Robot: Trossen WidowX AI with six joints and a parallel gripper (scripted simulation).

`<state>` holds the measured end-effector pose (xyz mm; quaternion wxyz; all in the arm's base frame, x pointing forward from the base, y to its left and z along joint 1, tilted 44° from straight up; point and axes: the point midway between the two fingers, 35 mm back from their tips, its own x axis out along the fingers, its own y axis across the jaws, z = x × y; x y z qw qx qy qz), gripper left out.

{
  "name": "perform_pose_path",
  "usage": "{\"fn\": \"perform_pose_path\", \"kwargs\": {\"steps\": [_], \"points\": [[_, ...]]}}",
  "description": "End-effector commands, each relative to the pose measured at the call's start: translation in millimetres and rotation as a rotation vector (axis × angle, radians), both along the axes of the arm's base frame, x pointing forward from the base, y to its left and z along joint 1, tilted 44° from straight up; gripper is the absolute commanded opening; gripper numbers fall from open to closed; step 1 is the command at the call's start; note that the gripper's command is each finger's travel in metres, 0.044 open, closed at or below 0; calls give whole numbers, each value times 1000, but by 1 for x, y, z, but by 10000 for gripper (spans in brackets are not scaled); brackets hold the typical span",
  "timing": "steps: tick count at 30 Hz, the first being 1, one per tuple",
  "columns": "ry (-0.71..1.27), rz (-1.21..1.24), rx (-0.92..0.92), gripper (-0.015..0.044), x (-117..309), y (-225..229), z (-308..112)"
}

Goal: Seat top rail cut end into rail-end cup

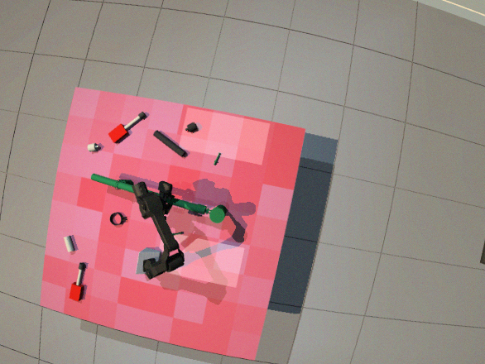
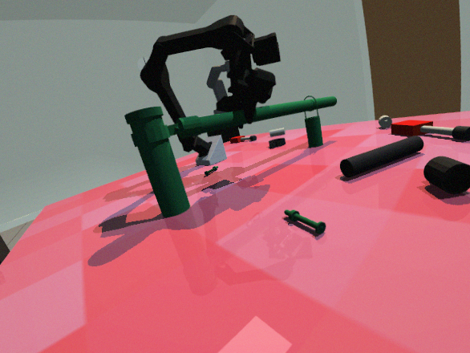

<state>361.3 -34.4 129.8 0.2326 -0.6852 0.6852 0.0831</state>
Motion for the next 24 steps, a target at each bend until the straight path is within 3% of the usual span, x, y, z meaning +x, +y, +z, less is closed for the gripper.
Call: {"fn": "perform_pose_path", "kwargs": {"steps": [1,24], "points": [[0,8,-12,0,1,0,4],[0,0,0,0,0,0,1]]}}
